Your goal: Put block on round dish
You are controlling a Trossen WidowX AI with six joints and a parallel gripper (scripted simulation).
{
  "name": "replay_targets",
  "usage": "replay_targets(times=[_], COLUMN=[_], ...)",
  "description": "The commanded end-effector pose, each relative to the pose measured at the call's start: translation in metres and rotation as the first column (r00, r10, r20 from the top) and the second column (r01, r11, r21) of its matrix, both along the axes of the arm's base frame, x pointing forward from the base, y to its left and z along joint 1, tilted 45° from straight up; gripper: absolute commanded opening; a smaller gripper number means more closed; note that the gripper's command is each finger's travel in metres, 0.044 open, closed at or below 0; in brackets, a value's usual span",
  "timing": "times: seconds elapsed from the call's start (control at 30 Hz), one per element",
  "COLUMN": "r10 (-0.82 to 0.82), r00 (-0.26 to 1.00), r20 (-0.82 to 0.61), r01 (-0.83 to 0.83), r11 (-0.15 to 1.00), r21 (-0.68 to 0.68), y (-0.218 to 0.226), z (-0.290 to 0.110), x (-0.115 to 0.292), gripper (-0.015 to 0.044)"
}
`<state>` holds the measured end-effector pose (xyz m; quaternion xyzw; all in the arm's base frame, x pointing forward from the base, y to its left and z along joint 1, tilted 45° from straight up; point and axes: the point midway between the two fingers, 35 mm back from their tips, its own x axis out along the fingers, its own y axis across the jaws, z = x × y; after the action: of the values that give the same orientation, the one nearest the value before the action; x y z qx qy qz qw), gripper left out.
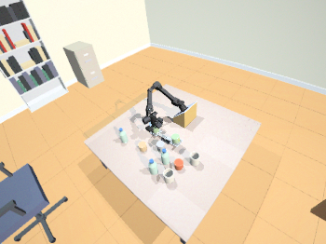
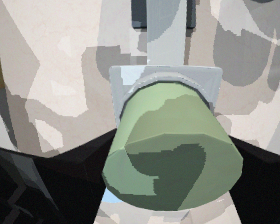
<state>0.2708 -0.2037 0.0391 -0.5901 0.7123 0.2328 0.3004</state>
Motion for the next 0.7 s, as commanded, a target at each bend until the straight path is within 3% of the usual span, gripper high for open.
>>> replay_targets(times=[0.0, 0.3, 0.67], r10=[0.004, 0.004, 0.004], r00=[1.000, 1.000, 1.000], r20=[-0.001, 0.000, 0.002], r01=[-0.004, -0.004, -0.004], r11=[1.000, 1.000, 1.000], r21=[0.005, 0.008, 0.012], y=[0.001, 0.008, 0.017], z=[0.000, 0.005, 0.014], x=[0.000, 0.004, 0.008], gripper=[0.0229, 0.0000, 0.0000])
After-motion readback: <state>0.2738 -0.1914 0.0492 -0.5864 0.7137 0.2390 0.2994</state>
